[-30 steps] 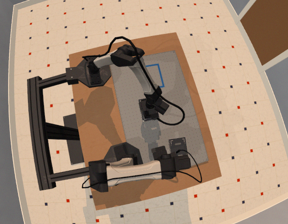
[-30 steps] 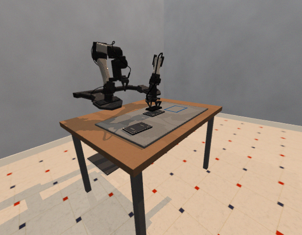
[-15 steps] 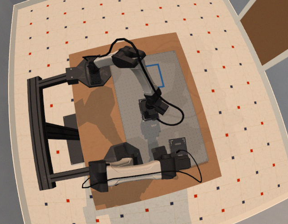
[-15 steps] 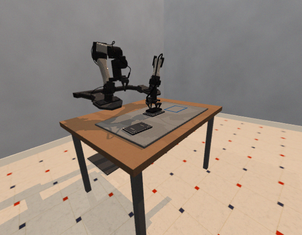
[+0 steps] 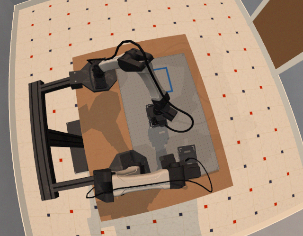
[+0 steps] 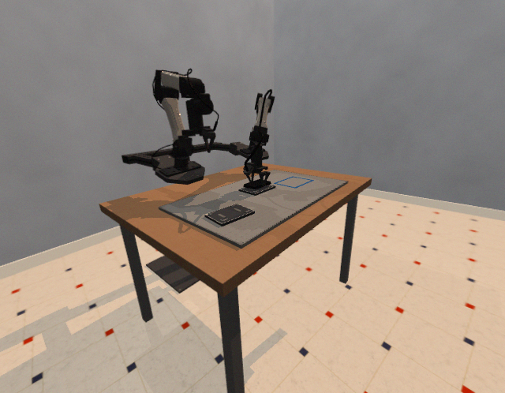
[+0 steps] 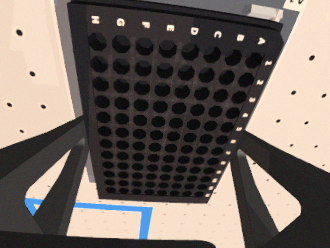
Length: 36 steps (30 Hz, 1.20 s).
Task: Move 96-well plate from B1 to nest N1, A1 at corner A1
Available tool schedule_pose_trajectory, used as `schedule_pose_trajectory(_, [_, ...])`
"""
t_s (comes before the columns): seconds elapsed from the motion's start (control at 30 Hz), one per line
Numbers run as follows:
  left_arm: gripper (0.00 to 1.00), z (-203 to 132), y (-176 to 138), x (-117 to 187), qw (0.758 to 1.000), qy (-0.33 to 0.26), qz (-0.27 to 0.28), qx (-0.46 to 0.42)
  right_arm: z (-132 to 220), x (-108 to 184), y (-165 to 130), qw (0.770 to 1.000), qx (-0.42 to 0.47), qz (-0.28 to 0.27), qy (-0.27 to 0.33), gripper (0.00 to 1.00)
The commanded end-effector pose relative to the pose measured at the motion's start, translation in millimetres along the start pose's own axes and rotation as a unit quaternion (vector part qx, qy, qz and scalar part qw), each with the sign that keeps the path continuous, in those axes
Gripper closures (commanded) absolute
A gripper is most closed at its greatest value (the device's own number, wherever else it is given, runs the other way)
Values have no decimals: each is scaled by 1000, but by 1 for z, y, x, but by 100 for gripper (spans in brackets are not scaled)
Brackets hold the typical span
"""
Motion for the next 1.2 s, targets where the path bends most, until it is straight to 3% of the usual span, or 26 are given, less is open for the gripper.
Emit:
schedule_pose_trajectory(0.0, [100, 0, -2, -3, 1000, -2, -4, 0, 1, -8, -8, 1000, -1, 18, 6, 0])
schedule_pose_trajectory(1.17, [100, -5, -5, -17, 1000, -10, 4, -1, 1, -8, -8, 1000, -1, 18, 6, 0])
Point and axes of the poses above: on each arm, the point where the finger pads meet when closed, its own x axis back along the fingers, its own z axis across the jaws, y = z × x, the point moved 5 cm from there along x, back along the fingers, and after that the axes turned 1 degree about x, right-handed, at the moved point
